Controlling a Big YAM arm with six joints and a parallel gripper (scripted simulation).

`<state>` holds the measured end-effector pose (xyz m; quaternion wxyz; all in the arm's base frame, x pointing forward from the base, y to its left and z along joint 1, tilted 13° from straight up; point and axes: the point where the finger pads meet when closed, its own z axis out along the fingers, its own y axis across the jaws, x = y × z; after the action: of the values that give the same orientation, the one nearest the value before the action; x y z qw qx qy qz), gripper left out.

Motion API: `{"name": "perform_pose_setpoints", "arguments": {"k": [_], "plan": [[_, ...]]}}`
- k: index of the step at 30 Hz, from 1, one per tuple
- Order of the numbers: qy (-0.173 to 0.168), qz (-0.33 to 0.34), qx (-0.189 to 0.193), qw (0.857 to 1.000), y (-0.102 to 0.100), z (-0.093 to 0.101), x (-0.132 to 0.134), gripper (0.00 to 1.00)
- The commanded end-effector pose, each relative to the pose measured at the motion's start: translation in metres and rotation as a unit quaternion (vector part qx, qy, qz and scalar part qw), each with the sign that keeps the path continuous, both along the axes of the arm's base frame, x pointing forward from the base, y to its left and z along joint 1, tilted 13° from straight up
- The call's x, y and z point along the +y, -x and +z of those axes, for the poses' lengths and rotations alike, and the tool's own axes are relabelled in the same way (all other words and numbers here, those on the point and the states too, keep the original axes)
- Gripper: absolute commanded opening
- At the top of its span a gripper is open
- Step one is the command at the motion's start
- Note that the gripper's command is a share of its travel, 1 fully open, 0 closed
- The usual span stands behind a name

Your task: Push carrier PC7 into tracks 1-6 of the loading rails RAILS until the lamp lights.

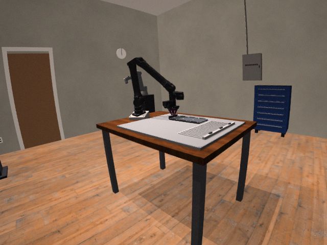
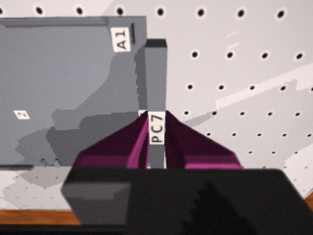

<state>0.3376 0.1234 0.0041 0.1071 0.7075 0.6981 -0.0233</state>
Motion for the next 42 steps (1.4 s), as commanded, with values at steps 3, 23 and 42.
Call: {"name": "perform_pose_setpoints", "arguments": {"k": [3, 23, 42], "plan": [[-0.009, -0.004, -0.017, 1.0, -0.015, 0.01, 0.016, 0.0], [-0.009, -0.004, -0.017, 1.0, -0.015, 0.01, 0.016, 0.0], [-0.009, -0.006, -0.02, 1.0, -0.039, 0.013, 0.007, 0.0]]}}
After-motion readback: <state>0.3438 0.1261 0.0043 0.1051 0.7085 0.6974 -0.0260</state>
